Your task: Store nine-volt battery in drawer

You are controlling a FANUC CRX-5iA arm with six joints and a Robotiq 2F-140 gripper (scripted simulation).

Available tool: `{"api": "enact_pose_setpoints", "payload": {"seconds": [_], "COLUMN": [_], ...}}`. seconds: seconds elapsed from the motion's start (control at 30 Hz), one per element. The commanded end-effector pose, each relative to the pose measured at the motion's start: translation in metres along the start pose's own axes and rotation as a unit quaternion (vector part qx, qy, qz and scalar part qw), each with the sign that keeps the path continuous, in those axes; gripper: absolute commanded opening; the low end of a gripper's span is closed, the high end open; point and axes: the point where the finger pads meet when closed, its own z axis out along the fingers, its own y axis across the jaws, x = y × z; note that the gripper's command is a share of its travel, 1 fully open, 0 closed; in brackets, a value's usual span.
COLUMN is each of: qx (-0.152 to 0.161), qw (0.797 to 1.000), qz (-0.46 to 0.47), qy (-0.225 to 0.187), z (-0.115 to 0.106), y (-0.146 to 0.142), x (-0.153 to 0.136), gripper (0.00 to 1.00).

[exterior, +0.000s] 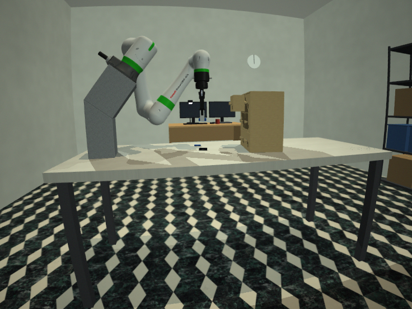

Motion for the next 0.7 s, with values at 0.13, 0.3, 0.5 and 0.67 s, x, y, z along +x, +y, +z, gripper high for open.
{"api": "enact_pose_setpoints", "payload": {"seconds": [0.13,0.3,0.5,0.67], "qx": [0.001,0.001,0.001,0.001], "qw": [1.000,1.000,1.000,1.000], "qz": [-0.001,-0.001,-0.001,-0.001], "qy": [0.000,0.000,0.000,0.000], "z": [-0.041,-0.066,-0.085,-0.109], "y": [0.000,0.000,0.000,0.000], "x": [0.000,0.000,0.000,0.000], "gripper": [0.14,0.14,0.14,0.14]}}
